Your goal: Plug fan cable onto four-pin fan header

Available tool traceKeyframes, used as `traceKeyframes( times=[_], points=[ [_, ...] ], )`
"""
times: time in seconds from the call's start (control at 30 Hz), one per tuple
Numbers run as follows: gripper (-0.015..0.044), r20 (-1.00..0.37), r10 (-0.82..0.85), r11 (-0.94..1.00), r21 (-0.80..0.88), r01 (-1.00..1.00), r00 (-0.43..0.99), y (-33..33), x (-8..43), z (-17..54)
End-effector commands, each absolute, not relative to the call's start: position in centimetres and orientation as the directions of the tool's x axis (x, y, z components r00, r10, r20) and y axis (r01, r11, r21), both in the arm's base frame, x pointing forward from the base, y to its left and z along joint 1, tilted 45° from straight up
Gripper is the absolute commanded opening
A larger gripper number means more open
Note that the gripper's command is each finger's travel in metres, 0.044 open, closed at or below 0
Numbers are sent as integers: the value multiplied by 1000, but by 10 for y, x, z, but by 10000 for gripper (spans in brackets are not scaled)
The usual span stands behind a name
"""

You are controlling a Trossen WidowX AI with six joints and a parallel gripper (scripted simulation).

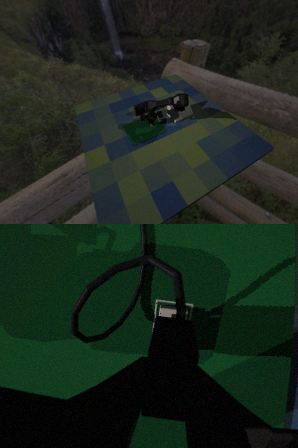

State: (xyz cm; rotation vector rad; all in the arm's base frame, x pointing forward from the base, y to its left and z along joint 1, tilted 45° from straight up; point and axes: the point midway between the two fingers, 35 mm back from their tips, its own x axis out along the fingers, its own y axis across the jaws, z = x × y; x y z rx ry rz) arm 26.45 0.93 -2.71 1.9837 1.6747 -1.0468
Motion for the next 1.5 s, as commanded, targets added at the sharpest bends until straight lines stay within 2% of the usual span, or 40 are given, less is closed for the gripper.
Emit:
traceKeyframes(
  times=[0.0, 1.3, 1.47],
  points=[
    [0, -712, 701, -250, -201, 947, 34, 11, 264, -28],
    [0, -712, 702, -250, -201, 947, 34, 23, 265, -40],
    [131, -715, 698, -250, -196, 948, 37, 20, 265, -38]
  ],
)
